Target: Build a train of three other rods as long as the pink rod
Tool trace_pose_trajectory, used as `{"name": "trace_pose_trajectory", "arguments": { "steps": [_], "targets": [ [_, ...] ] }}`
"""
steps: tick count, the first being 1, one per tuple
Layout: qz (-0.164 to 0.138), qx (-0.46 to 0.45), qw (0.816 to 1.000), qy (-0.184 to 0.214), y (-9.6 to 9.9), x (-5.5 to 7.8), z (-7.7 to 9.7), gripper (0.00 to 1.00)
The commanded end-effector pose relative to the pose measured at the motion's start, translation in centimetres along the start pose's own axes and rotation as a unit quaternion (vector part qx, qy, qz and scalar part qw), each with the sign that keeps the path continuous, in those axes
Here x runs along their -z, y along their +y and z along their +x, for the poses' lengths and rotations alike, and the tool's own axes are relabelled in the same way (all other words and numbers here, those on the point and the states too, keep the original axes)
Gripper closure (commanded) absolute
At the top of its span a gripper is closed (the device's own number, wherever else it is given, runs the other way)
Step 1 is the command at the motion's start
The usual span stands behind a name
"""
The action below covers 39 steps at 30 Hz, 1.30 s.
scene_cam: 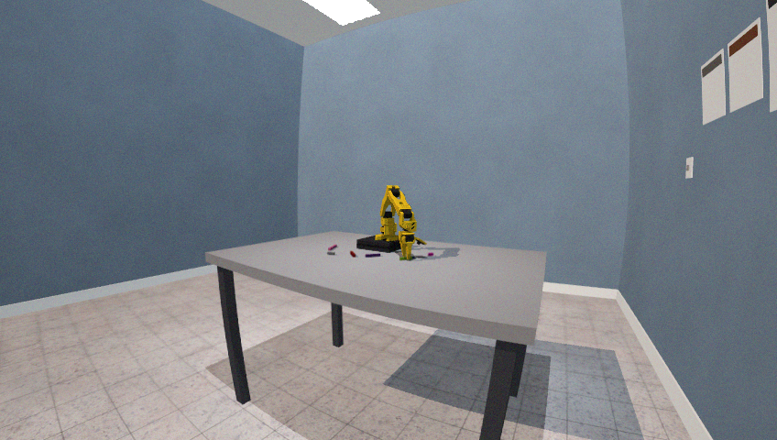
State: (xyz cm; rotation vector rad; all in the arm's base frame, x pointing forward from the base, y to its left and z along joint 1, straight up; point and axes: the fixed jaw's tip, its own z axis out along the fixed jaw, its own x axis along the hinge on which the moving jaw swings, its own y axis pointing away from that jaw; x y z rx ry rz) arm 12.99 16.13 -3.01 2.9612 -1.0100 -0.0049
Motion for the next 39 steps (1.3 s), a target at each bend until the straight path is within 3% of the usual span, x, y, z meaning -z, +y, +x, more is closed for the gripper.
{"name": "trace_pose_trajectory", "arguments": {
  "steps": [1,19,39],
  "targets": [
    [0.010,-0.001,1.000,-0.001,-0.1,0.4,-0.1,0.83],
    [0.010,-0.001,1.000,-0.001,-0.1,2.0,-0.1,0.83],
    [0.010,-0.001,1.000,-0.001,-0.1,2.6,-0.1,0.83]
  ]
}}
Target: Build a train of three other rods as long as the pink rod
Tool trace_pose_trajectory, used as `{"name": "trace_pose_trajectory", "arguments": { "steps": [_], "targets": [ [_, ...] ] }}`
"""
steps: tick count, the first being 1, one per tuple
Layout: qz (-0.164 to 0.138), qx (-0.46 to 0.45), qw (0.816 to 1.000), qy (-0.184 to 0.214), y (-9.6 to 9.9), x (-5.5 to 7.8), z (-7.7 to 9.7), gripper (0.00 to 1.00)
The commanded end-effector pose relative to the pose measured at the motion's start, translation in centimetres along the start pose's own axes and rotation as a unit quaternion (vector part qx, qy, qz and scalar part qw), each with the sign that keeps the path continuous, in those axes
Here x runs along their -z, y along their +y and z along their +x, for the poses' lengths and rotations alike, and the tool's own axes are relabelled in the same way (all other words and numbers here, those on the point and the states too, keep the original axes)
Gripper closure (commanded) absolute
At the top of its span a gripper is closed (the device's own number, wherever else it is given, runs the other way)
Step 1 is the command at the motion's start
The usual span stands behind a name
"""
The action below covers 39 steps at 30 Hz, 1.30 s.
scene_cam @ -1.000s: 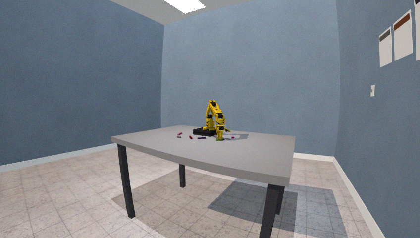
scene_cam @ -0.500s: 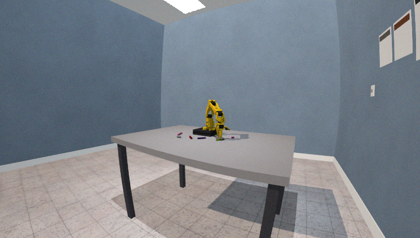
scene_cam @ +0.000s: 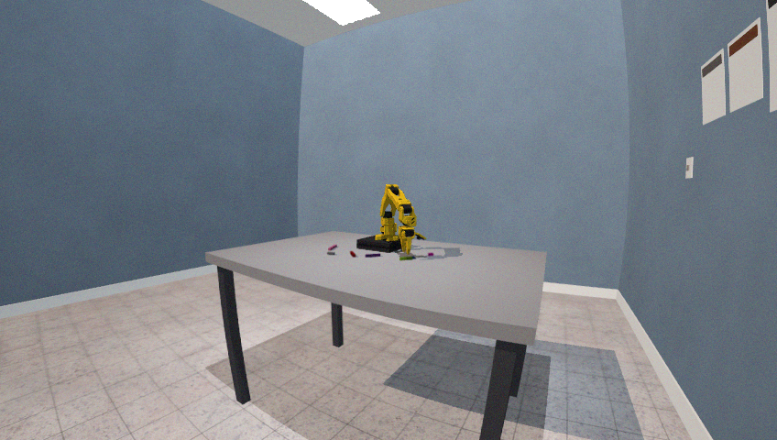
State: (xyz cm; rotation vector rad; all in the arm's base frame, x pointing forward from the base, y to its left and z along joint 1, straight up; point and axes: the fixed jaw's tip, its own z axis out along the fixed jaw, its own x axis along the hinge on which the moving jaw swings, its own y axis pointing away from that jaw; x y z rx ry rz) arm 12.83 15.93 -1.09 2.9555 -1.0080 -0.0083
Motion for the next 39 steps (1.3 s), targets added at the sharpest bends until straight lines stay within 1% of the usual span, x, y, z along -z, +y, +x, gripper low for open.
{"name": "trace_pose_trajectory", "arguments": {
  "steps": [1,14,22,39],
  "targets": [
    [0.013,-0.001,1.000,-0.001,-0.4,0.9,-0.1,0.83],
    [0.013,-0.001,1.000,-0.001,-0.3,3.0,-0.1,0.83],
    [0.013,-0.001,1.000,-0.001,-0.3,3.4,-0.1,0.83],
    [0.013,-0.001,1.000,-0.001,-0.3,3.4,-0.1,0.83]
  ]
}}
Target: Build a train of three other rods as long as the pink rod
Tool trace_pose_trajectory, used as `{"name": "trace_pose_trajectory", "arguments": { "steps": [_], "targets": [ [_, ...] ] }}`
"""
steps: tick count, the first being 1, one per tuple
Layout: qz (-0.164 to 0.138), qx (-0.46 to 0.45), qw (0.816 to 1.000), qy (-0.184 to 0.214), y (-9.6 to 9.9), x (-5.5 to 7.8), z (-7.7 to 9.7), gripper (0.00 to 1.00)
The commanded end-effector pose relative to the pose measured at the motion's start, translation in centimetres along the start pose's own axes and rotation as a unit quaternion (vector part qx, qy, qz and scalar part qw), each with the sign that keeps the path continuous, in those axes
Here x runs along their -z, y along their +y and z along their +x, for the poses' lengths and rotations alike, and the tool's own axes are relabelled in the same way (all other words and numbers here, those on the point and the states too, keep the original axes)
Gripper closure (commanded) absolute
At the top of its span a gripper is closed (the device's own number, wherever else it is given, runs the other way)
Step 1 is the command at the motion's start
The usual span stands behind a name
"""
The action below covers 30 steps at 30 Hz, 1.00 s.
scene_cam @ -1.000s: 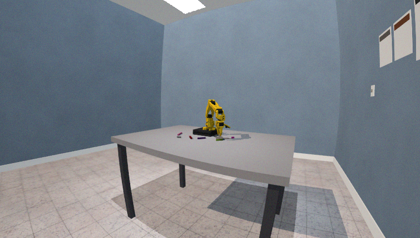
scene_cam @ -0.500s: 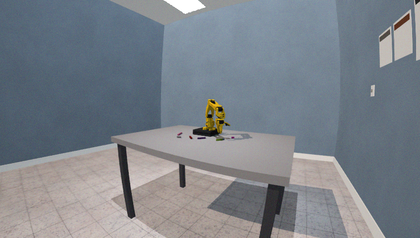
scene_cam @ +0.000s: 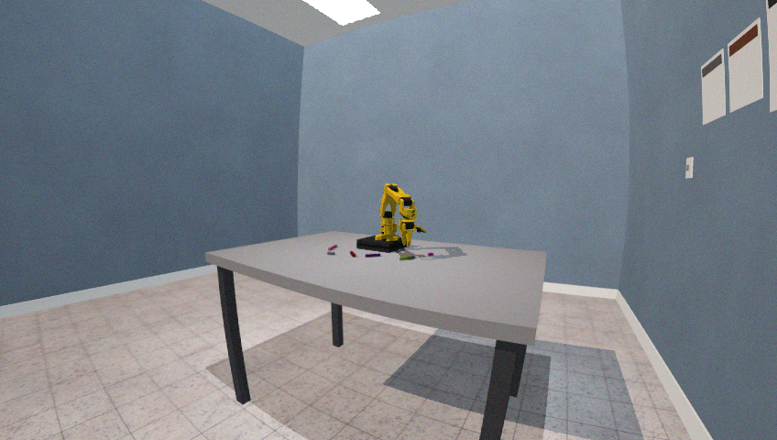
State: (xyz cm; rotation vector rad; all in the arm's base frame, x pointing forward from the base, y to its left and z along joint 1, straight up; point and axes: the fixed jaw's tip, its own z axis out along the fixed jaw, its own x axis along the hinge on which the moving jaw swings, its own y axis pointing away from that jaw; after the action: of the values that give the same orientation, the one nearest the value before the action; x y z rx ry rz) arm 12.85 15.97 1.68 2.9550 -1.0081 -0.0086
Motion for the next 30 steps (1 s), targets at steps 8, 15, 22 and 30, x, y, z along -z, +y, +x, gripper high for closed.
{"name": "trace_pose_trajectory", "arguments": {
  "steps": [8,15,22,30],
  "targets": [
    [0.013,-0.001,1.000,-0.001,-0.33,0.60,-0.11,0.83],
    [0.013,-0.001,1.000,-0.001,-0.42,0.52,-0.12,0.82],
    [0.013,-0.001,1.000,-0.001,-0.61,0.35,-0.14,0.82],
    [0.013,0.000,1.000,0.000,-0.73,0.24,-0.16,0.81]
  ]
}}
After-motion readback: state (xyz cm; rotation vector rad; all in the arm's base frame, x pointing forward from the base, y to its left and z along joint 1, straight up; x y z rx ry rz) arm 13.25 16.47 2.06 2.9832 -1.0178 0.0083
